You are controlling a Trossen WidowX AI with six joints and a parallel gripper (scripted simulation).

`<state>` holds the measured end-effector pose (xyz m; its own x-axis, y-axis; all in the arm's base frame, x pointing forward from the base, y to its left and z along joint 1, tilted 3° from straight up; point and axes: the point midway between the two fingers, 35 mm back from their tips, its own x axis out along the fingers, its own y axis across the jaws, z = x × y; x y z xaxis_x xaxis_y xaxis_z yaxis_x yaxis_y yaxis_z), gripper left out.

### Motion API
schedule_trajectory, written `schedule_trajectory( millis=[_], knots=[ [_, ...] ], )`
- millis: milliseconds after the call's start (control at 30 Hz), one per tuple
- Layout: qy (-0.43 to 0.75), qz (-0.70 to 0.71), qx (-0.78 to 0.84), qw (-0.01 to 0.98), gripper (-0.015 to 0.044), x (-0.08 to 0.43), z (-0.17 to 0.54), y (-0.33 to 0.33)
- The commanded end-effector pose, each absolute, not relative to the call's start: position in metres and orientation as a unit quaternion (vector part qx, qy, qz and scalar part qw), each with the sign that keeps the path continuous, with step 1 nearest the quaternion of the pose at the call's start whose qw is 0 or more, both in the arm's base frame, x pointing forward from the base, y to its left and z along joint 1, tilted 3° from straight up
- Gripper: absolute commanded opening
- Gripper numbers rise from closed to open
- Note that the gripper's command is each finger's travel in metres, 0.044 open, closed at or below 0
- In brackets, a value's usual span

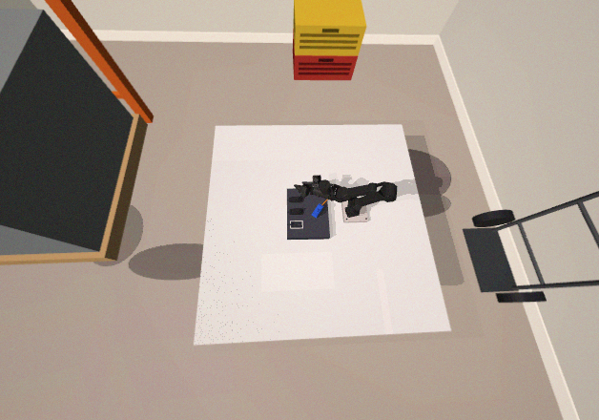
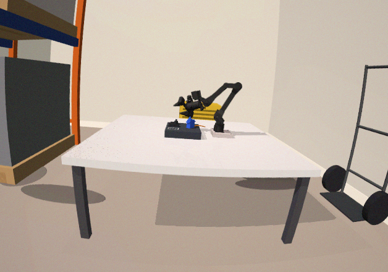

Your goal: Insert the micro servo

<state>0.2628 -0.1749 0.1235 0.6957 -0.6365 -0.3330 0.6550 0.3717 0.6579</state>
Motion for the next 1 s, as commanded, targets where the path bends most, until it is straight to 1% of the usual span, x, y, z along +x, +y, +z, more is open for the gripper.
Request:
schedule_trajectory(
  millis=[0, 500, 967],
  knots=[
    [0.043, -0.392, 0.451, 0.801, 0.044, 0.272, 0.117, -0.169],
    [0.148, -0.431, 0.585, 0.671, 0.044, 0.281, 0.101, -0.138],
    [0.222, -0.508, 0.658, 0.51, 0.044, 0.263, 0.103, -0.1]
  ],
)
